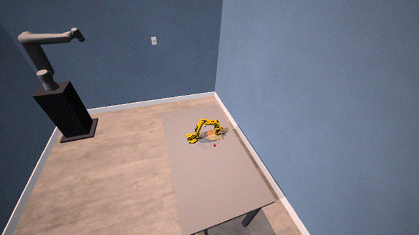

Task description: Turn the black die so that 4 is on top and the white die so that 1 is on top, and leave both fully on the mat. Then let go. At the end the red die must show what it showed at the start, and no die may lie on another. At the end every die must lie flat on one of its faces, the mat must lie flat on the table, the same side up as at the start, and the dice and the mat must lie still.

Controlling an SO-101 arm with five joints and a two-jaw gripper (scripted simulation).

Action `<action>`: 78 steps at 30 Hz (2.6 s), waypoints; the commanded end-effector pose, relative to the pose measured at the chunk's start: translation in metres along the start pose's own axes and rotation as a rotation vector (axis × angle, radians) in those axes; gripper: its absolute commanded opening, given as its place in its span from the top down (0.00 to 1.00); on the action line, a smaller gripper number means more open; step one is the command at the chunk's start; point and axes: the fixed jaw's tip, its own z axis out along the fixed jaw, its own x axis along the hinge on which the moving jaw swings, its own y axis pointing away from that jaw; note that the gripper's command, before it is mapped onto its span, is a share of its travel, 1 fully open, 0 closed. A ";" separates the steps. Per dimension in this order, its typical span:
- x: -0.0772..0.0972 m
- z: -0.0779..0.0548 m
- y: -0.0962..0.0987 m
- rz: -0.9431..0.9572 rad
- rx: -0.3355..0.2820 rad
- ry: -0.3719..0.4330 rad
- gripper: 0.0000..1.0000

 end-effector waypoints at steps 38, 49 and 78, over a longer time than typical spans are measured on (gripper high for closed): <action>-0.004 -0.005 -0.002 0.009 -0.002 -0.031 0.73; -0.006 -0.020 -0.002 0.009 -0.002 -0.034 0.73; -0.003 -0.065 -0.002 0.010 -0.002 -0.042 0.73</action>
